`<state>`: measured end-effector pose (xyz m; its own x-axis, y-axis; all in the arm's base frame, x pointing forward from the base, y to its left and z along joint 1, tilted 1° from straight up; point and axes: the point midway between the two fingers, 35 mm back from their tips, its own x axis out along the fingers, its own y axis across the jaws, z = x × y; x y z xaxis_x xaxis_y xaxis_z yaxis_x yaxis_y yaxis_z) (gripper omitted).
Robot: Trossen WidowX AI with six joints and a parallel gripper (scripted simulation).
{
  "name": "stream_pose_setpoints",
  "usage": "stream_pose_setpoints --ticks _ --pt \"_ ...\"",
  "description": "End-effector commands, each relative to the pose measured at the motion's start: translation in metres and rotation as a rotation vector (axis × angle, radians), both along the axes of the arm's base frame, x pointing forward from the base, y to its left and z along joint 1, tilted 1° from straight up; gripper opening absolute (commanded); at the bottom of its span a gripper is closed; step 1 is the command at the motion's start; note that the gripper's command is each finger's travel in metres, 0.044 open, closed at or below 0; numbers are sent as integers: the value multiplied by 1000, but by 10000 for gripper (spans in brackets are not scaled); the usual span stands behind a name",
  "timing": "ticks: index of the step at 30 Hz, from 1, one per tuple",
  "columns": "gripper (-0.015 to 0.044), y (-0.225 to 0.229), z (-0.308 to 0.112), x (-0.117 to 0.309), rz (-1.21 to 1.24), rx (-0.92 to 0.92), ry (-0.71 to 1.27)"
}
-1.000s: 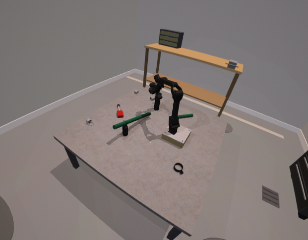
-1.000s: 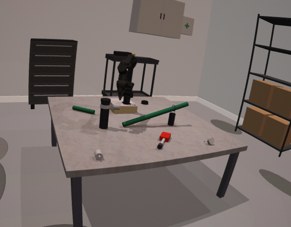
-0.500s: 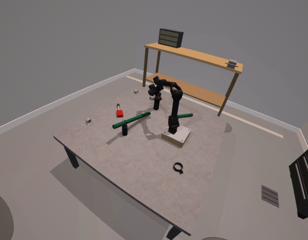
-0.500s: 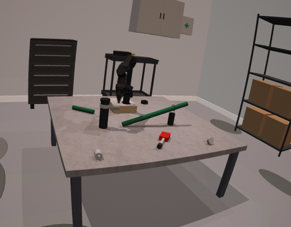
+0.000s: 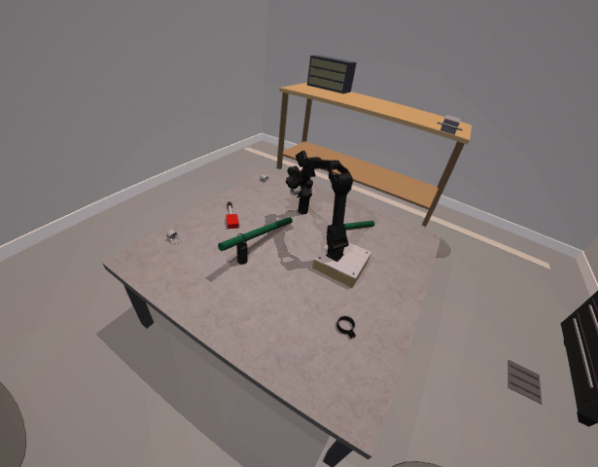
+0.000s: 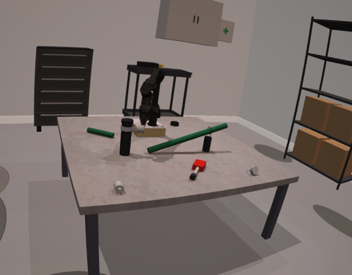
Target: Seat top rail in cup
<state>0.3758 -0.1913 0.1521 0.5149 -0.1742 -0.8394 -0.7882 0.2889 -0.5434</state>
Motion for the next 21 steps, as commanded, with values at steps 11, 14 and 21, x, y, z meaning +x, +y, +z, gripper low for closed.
stream_pose_setpoints --ticks 11,14,21 --pt "440 -3 -23 12 0 6 3" --pt "440 -4 -27 14 0 6 3" --pt "440 -5 -37 19 0 6 2"
